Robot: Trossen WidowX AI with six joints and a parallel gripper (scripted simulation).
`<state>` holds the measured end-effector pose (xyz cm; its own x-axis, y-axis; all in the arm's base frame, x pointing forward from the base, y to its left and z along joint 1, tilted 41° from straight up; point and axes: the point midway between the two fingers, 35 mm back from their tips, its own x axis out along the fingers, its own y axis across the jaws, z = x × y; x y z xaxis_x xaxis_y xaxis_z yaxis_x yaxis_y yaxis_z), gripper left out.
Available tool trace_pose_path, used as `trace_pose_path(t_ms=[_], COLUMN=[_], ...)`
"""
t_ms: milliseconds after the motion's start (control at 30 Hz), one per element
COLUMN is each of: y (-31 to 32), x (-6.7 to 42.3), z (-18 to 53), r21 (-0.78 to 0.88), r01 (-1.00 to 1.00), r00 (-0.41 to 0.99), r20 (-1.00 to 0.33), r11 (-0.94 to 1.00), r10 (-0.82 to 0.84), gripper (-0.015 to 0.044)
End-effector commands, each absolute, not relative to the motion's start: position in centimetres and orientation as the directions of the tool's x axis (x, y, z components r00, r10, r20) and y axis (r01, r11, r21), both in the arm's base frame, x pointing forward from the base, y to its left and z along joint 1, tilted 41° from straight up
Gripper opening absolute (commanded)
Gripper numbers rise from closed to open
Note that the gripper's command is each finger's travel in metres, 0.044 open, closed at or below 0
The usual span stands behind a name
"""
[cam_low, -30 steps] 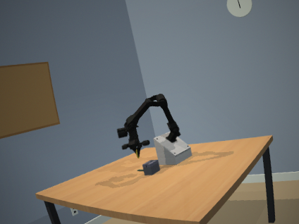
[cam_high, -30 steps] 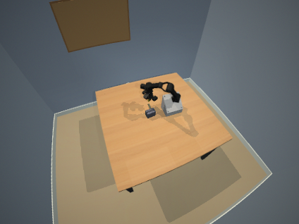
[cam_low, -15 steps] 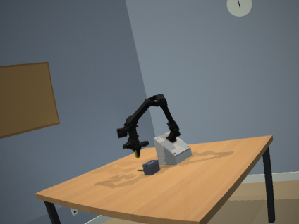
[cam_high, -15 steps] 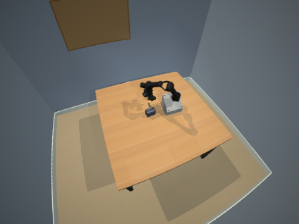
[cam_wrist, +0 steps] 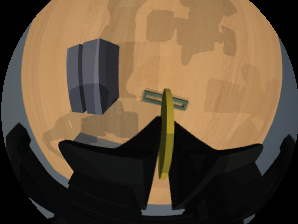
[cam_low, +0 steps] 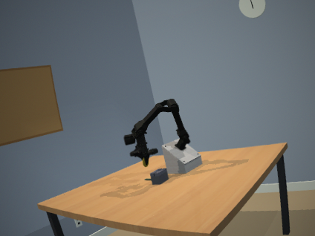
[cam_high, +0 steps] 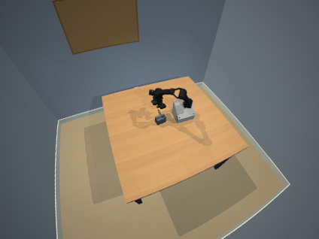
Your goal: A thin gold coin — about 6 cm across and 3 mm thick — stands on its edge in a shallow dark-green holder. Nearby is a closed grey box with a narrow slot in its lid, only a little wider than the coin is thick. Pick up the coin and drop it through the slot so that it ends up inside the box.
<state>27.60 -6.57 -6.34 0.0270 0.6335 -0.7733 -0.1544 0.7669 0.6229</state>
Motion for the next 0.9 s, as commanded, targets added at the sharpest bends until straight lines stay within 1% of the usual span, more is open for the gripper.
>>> trace_pose_path(t_ms=[0,867], y=[-5.7,-0.7], x=[27.8,29.3], z=[-5.6,-1.4], r21=[0.626,0.633], r01=[-0.149,-0.137], r00=[0.026,0.028], r20=[-0.771,-0.766], r11=[0.765,0.762], r10=[0.636,0.642], gripper=[0.0000,0.0000])
